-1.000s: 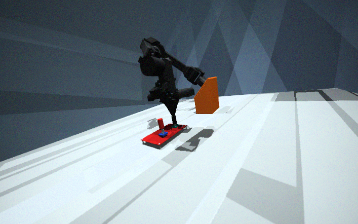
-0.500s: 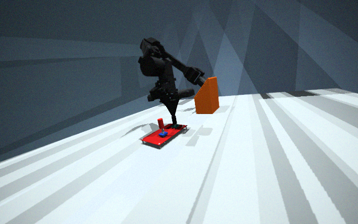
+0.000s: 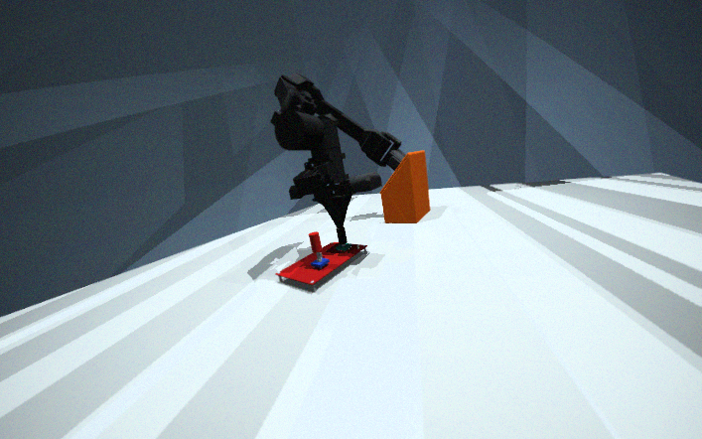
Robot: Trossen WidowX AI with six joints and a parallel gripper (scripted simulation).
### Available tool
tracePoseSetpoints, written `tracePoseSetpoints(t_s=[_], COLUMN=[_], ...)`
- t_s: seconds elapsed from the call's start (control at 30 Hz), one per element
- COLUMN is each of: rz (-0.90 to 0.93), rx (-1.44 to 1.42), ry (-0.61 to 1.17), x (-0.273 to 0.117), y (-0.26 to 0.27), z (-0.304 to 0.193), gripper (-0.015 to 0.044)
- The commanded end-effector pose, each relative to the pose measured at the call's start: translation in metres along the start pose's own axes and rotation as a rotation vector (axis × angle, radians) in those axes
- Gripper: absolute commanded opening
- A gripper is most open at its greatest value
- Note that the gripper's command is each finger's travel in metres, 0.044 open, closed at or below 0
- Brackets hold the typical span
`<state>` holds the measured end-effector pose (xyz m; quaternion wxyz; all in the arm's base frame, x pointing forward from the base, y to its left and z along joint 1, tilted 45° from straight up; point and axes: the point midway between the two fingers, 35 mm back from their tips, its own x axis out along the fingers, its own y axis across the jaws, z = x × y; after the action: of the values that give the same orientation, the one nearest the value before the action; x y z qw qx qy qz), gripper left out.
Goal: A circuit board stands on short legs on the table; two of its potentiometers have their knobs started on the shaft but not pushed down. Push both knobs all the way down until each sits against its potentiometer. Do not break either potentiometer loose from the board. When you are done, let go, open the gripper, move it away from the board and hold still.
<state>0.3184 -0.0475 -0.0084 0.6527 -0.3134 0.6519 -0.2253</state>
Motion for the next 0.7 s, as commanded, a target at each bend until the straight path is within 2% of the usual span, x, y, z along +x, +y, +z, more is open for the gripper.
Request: tracePoseSetpoints(t_s=[0.0, 0.67], rz=[-0.002, 0.0], rx=[0.016, 0.016], ry=[0.011, 0.01], x=[0.009, -0.017], y=[-0.002, -0.001], z=[0.0, 0.001], gripper=[0.0, 0.0])
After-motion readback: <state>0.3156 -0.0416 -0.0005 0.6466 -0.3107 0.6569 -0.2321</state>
